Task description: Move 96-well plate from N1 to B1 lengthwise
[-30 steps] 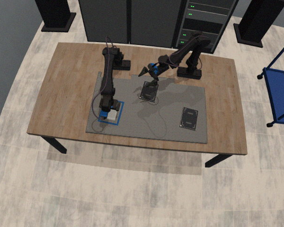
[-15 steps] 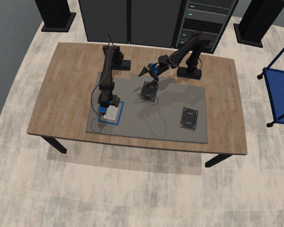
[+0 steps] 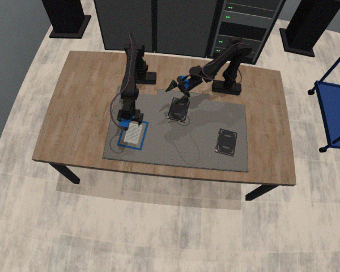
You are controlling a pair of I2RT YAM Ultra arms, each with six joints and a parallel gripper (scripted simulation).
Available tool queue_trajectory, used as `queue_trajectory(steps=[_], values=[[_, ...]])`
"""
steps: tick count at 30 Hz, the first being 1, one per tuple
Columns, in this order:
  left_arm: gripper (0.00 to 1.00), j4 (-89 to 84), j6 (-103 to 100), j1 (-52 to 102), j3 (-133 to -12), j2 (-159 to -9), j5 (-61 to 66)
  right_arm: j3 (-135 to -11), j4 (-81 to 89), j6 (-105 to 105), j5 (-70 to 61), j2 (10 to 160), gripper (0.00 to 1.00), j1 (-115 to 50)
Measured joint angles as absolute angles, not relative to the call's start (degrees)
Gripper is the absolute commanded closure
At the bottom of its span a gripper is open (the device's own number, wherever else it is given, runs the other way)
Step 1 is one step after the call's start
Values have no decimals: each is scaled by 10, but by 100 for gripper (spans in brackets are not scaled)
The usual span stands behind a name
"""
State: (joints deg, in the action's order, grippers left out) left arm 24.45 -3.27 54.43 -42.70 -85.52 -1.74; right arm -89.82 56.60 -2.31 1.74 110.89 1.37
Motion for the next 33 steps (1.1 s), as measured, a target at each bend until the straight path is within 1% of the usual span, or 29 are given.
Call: queue_trajectory(steps=[4,12,17,24,33], values=[[0,244,-33,544,-427,-855,-17,-837,503,-8,21,1058,0,11],[0,244,-33,544,-427,-855,-17,-667,362,27,24,953,0,11],[0,244,-33,544,-427,-855,-17,-602,297,44,24,911,0,11],[0,245,-33,544,-427,-855,-17,-573,256,53,24,896,0,11],[0,245,-33,544,-427,-855,-17,-569,247,53,24,896,0,11]])
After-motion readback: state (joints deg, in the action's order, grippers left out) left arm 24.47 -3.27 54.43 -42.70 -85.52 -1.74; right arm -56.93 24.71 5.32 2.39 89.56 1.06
